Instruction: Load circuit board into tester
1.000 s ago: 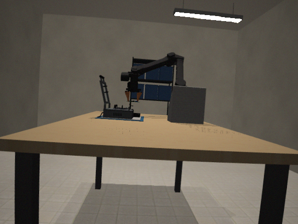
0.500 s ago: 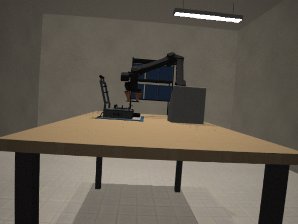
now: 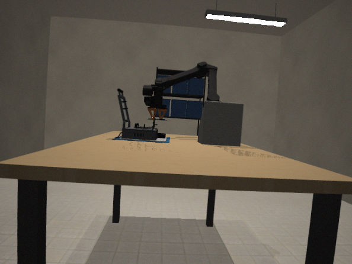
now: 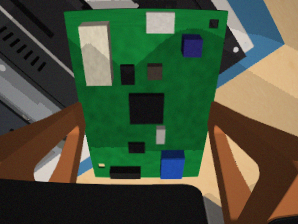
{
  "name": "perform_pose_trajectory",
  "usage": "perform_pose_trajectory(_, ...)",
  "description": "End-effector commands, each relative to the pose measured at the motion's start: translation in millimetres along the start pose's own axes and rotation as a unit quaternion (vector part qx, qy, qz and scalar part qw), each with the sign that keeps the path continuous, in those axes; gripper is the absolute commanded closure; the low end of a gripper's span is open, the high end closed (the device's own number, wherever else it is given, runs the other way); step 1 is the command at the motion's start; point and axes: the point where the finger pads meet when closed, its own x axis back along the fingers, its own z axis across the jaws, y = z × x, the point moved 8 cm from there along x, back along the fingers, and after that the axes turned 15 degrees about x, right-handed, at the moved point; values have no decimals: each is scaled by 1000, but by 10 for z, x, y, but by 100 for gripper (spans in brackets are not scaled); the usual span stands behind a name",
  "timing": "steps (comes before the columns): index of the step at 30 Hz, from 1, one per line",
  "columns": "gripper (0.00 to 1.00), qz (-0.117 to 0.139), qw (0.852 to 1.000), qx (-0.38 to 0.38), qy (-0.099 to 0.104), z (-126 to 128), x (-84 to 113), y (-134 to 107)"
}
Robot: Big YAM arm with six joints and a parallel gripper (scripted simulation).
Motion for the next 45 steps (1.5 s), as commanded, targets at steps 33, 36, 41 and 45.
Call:
perform_pose_trajectory(33,28,-25,915,403,2,15,176,124)
perform_pose_trajectory(36,28,-25,904,427,1,15,176,124)
perform_pose_trajectory(41,28,-25,874,485,0,15,176,124)
perform_pose_trajectory(45,28,-25,848,530,-1,15,176,124)
